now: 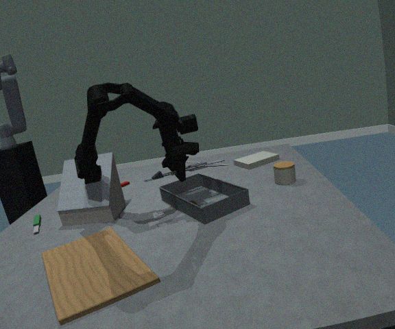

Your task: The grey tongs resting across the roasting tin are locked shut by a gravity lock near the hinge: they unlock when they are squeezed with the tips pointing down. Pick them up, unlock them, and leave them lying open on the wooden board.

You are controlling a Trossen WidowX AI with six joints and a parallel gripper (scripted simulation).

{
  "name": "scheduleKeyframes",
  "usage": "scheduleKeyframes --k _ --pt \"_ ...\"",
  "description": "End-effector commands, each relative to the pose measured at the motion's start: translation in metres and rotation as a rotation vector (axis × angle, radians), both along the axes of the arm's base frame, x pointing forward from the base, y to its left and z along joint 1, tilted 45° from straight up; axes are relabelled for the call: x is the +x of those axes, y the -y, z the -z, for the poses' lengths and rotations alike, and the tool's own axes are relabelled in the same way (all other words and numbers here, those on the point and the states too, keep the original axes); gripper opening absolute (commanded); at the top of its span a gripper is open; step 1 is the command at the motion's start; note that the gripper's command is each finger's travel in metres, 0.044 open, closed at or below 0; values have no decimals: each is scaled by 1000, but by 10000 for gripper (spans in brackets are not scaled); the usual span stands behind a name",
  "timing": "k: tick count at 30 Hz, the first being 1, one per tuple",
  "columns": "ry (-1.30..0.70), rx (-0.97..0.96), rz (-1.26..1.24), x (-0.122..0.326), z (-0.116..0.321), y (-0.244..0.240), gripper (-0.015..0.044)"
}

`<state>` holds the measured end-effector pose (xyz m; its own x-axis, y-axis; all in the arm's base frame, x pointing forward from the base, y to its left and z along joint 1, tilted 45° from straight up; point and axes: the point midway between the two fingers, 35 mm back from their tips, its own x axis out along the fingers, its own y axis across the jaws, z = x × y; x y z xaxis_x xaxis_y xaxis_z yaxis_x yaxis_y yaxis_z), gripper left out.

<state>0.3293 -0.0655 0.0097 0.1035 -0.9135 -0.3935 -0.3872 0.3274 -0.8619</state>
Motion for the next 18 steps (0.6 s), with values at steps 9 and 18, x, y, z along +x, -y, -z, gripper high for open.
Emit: scheduleKeyframes --k 9,18 --pt "-74 316 105 -2 -7 6 -150" --pt "-87 385 121 -3 -10 6 -150"
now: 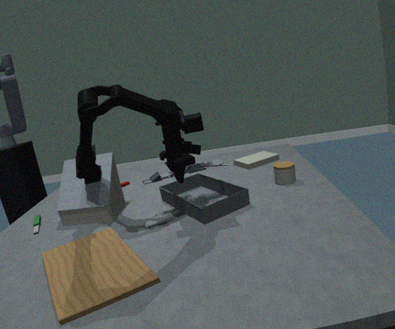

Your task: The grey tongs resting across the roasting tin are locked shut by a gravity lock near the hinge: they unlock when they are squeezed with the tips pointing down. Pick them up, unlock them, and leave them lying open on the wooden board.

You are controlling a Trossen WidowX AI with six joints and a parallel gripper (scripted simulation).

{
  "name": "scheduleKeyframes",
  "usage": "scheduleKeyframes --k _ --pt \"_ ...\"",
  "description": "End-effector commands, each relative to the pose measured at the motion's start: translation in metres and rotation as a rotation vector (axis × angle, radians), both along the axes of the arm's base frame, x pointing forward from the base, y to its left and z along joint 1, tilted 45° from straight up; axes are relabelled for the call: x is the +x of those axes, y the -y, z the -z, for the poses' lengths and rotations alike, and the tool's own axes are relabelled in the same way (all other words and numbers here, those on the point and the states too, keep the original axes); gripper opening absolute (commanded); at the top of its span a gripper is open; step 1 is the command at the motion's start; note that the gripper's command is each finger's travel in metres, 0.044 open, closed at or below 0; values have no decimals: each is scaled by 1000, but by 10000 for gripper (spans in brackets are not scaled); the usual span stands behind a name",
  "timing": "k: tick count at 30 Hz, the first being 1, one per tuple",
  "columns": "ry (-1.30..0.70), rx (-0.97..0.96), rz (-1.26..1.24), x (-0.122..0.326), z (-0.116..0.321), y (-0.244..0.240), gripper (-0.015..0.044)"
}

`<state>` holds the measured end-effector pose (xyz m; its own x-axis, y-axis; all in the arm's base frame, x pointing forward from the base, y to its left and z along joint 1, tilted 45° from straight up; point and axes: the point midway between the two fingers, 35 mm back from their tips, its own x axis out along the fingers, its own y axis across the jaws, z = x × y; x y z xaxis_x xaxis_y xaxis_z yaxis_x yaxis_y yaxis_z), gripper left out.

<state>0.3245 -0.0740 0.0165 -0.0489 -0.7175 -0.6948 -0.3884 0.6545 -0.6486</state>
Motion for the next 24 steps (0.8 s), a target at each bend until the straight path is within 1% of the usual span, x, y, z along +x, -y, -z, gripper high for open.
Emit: scheduleKeyframes --k 1,8,24 --pt "1 24 -6 2 -3 -3 -150" --pt "-28 16 -28 1 -6 3 -150" --pt "-288 50 -289 -4 -58 41 -150"
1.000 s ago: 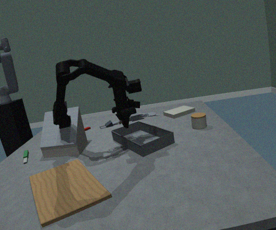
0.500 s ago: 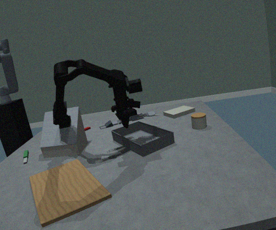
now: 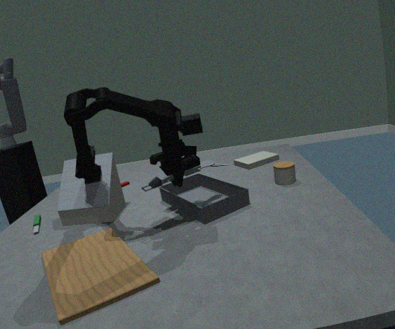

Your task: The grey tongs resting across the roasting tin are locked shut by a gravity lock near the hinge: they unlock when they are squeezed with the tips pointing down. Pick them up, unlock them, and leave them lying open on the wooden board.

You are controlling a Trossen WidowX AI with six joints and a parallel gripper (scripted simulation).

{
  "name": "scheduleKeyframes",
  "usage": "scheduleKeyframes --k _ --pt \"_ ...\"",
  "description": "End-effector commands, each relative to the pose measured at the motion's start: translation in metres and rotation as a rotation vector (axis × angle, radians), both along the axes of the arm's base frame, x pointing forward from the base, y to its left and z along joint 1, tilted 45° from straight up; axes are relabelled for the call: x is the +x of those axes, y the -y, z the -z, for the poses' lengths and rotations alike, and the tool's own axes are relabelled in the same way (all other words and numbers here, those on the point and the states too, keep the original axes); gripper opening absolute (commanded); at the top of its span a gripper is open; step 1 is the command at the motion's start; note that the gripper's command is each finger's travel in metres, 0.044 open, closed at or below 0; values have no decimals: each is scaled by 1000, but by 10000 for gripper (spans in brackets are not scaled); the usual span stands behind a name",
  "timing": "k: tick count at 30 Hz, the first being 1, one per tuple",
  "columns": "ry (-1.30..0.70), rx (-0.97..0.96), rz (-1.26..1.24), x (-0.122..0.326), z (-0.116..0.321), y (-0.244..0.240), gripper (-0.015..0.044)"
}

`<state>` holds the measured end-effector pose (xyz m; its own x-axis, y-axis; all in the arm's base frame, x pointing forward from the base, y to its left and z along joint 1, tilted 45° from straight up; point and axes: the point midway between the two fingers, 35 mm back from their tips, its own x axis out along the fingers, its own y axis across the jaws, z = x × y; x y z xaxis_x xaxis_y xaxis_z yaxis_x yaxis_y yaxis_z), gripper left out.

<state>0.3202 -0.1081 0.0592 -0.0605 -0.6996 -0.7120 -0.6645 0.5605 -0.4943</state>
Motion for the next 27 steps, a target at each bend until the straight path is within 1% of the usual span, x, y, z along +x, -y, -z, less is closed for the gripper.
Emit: scheduleKeyframes --k 1,14,27 --pt "-63 12 -83 -1 -19 9 -150" --pt "-275 27 -303 -16 -63 40 -150" --pt "-494 33 -522 -40 -105 68 -150"
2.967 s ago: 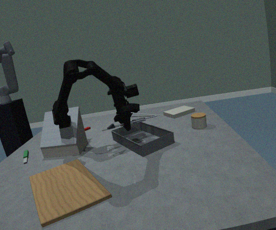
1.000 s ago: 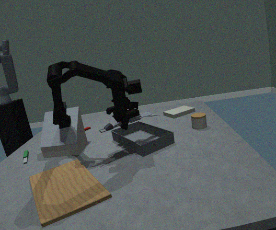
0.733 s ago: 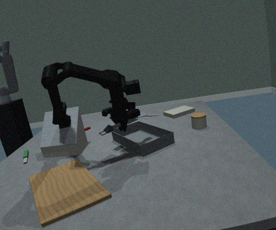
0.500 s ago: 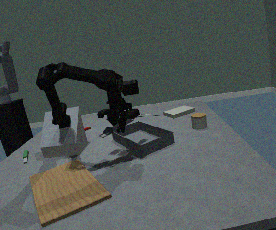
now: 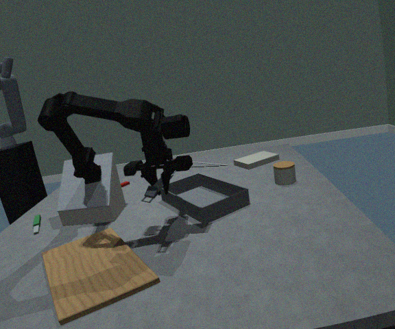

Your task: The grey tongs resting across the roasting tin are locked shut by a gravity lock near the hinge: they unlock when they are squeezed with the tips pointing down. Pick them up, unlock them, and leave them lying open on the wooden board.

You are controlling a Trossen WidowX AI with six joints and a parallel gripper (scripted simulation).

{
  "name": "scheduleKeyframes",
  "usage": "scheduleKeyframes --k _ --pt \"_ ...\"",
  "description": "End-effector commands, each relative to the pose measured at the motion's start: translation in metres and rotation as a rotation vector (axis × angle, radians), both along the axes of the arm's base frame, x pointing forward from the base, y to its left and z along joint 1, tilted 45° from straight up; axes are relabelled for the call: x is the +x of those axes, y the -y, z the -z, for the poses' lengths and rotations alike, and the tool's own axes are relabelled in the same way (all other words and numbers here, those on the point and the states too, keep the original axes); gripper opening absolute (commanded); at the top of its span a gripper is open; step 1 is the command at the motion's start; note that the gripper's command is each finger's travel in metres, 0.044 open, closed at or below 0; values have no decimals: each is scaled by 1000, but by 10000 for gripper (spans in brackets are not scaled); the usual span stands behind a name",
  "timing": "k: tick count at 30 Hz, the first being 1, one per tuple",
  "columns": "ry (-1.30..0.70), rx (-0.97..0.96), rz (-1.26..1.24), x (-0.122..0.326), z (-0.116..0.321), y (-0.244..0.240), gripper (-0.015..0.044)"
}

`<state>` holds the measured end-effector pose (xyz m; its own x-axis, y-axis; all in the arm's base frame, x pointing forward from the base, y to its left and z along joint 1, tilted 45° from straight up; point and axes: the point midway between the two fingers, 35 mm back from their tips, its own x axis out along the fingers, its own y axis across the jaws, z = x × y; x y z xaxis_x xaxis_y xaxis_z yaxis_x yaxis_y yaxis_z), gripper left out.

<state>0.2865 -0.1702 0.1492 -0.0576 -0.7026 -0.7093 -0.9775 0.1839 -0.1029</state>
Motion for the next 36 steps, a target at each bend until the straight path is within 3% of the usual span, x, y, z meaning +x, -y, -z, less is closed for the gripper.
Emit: scheduleKeyframes --k 1,12,36 --pt "-65 3 -84 -8 -18 7 -150" --pt "-78 3 -96 -15 -27 13 -150" --pt "593 -23 608 -40 -47 41 -150"
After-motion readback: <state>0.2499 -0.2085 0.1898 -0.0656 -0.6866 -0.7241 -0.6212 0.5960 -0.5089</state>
